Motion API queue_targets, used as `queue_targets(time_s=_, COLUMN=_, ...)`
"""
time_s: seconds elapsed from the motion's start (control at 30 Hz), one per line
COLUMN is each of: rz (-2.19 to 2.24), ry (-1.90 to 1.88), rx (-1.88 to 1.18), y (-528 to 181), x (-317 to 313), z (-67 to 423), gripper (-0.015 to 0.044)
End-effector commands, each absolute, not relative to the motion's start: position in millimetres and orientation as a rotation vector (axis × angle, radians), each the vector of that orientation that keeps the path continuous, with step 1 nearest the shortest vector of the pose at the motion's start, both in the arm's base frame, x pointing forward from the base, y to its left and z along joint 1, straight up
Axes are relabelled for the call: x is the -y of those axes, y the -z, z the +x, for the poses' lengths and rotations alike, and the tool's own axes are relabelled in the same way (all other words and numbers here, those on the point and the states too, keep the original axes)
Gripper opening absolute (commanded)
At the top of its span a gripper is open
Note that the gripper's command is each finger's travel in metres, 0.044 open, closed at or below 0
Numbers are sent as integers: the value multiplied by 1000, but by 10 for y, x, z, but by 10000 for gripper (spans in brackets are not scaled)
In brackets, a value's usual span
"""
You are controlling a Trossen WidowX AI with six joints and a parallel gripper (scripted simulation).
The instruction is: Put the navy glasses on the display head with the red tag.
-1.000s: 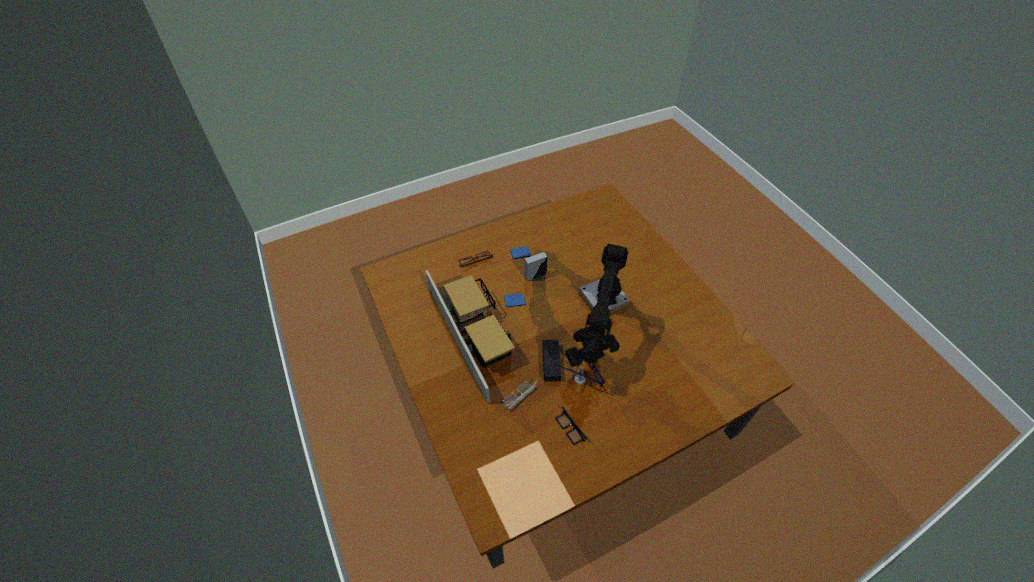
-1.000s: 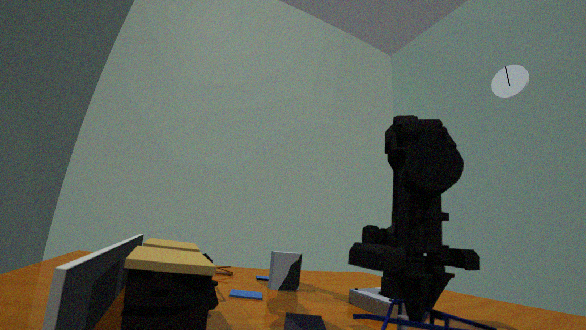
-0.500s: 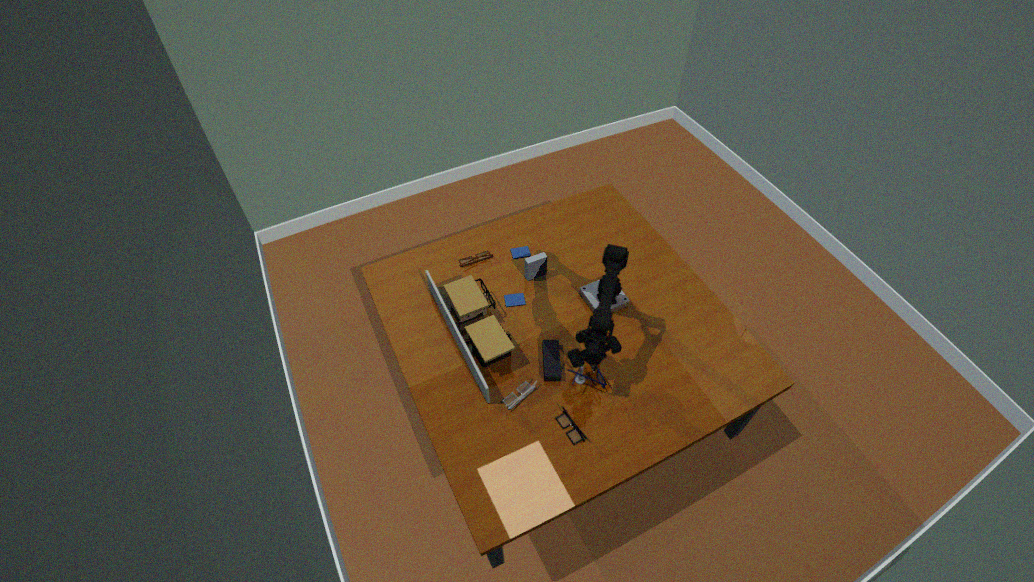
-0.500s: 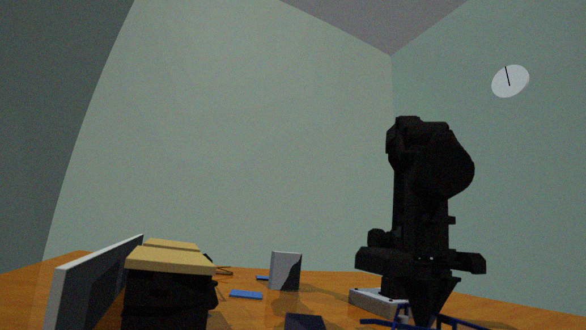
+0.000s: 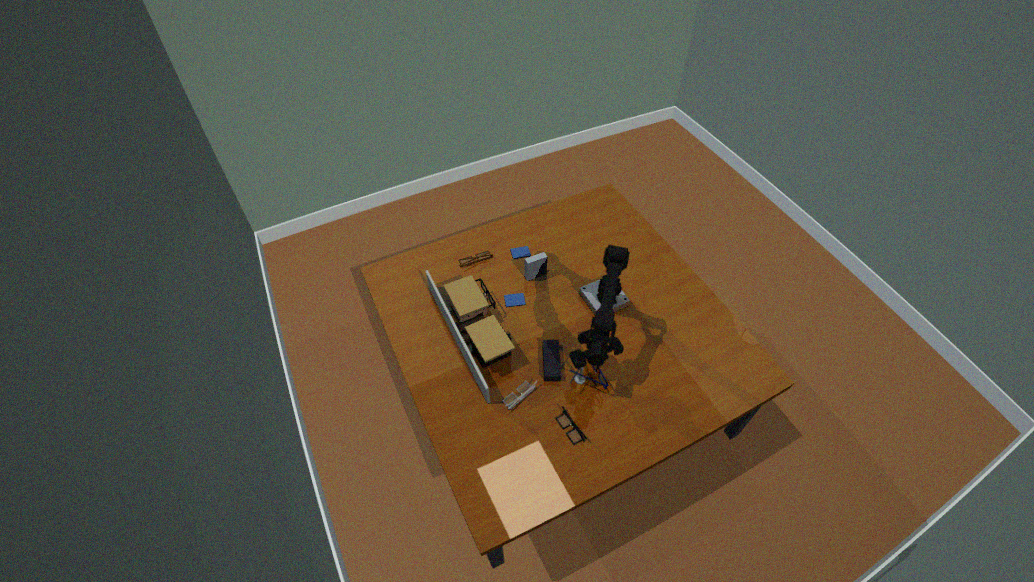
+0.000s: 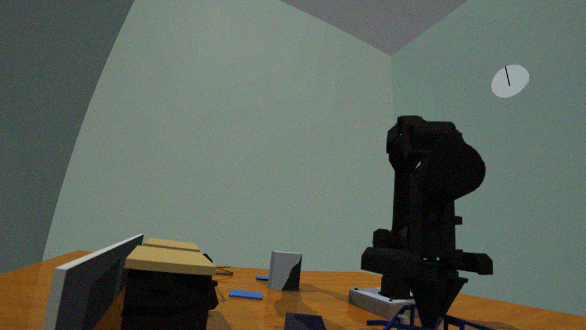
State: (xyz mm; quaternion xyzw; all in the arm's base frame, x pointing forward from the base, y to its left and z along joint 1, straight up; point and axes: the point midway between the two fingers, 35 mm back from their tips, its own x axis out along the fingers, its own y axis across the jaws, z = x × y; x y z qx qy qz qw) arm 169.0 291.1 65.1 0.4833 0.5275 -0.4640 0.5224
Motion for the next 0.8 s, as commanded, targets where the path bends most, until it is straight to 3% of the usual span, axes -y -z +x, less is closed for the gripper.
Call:
queue_targets(time_s=0.0, rz=1153, ry=1108, rx=-1269, y=-652, x=-2953, z=1642, gripper=0)
queue_targets(time_s=0.77, rz=1154, ry=1108, rx=-1271, y=-657, x=-3112, z=1528, gripper=0)
